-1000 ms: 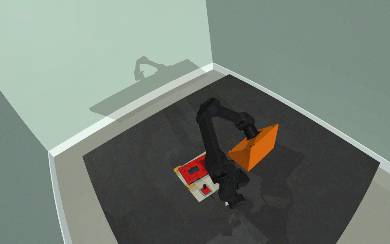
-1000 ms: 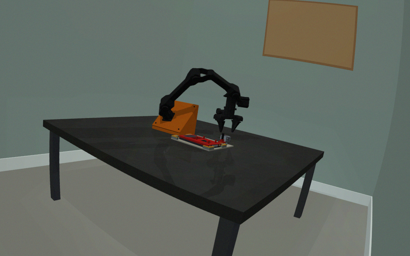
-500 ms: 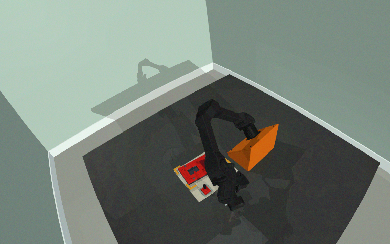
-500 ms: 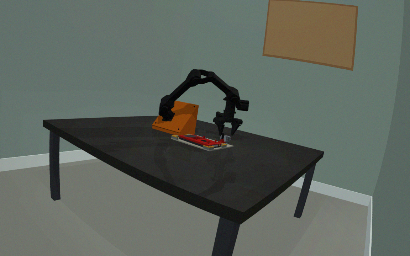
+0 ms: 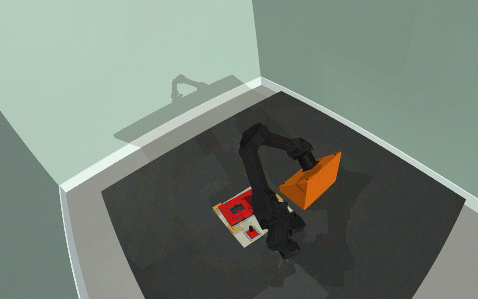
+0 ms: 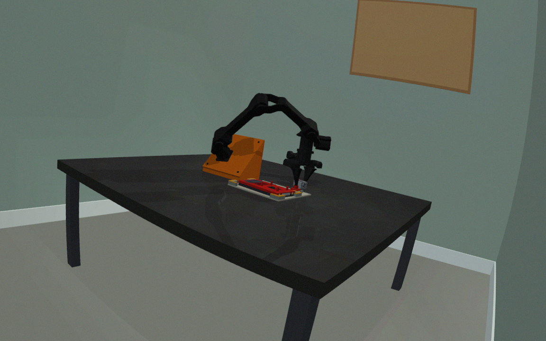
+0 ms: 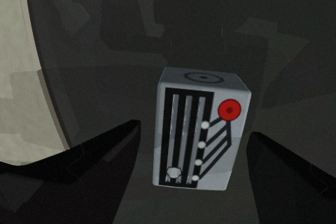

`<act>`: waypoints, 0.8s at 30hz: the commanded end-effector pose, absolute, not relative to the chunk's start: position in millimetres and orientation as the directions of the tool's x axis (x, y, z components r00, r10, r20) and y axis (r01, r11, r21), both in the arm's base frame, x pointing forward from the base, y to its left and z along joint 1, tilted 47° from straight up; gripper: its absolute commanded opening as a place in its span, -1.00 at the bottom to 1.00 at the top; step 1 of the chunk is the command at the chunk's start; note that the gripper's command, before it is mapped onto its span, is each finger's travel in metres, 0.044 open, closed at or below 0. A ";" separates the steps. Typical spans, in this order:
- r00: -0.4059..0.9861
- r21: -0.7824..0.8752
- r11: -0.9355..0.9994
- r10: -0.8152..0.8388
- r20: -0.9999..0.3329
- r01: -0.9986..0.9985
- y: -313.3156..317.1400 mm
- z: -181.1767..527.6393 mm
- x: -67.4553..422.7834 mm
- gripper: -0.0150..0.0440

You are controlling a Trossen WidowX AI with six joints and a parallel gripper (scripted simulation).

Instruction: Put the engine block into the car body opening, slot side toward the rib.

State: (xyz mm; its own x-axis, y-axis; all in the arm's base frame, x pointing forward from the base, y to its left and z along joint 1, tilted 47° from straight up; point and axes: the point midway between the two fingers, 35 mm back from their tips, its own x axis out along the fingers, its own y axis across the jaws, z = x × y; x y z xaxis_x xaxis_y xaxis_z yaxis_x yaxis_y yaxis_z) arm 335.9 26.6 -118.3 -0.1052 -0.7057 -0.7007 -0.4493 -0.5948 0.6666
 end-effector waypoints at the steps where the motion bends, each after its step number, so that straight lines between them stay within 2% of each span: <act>1: -0.106 0.672 -0.595 -0.708 -0.698 -0.441 25.8 -120.1 335.1 0.02; 8: -0.106 0.672 -0.595 -0.708 -0.698 -0.441 25.8 -120.1 335.1 -0.14; 12: -0.106 0.671 -0.596 -0.708 -0.698 -0.441 29.2 -117.4 336.5 -0.49; 24: -0.105 0.668 -0.599 -0.705 -0.702 -0.441 56.5 -93.8 345.1 -0.49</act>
State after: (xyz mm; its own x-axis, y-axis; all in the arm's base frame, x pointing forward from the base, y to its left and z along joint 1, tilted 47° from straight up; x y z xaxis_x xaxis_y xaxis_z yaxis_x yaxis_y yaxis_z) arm 342.3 49.7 -100.8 -0.1072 -0.7088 -0.6972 -0.4316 -0.5986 0.6749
